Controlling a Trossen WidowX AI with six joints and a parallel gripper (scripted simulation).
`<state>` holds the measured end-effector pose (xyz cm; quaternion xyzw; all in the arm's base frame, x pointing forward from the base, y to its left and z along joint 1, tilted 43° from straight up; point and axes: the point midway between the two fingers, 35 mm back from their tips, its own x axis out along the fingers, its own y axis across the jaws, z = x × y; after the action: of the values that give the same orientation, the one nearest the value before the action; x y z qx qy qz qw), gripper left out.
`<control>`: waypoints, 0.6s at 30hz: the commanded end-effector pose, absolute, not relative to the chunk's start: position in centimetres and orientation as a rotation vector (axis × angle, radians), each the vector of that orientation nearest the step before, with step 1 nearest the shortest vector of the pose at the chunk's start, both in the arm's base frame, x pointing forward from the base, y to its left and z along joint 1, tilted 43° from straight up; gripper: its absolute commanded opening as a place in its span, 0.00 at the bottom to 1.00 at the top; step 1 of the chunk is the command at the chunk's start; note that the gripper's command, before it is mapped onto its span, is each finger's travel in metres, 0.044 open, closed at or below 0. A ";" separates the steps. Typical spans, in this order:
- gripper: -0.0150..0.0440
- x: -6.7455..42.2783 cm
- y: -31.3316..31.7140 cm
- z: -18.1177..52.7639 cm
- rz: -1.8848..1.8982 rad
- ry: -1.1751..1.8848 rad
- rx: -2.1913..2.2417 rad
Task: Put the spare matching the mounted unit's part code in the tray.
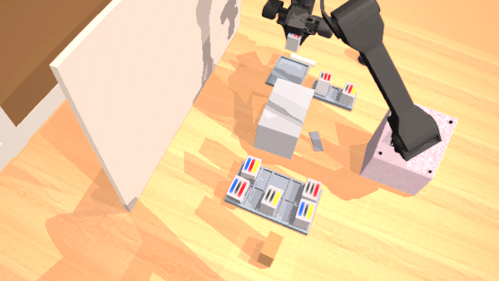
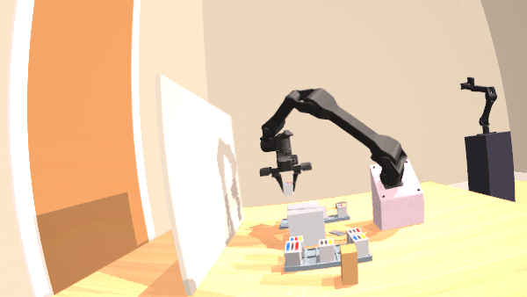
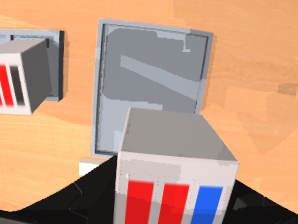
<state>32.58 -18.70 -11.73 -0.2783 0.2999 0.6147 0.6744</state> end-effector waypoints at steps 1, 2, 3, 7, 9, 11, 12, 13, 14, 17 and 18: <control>0.25 32.7 -18.5 -12.0 1.377 0.674 -0.624; 0.25 32.7 -18.4 -12.1 1.377 0.674 -0.624; 0.25 32.7 -18.4 -12.2 1.377 0.674 -0.624; 0.25 32.8 -18.1 -12.5 1.377 0.674 -0.624; 0.25 32.8 -17.9 -12.7 1.377 0.674 -0.624; 0.25 32.8 -17.8 -12.9 1.377 0.674 -0.624; 0.25 32.8 -17.7 -13.0 1.377 0.674 -0.624; 0.25 32.8 -17.6 -13.0 1.377 0.674 -0.624; 0.25 32.8 -17.5 -13.1 1.377 0.674 -0.624; 0.25 32.9 -17.3 -13.4 1.377 0.674 -0.624; 0.25 32.9 -17.2 -13.5 1.377 0.674 -0.624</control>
<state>32.83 -17.33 -13.32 -0.2784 0.2998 0.6145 0.6745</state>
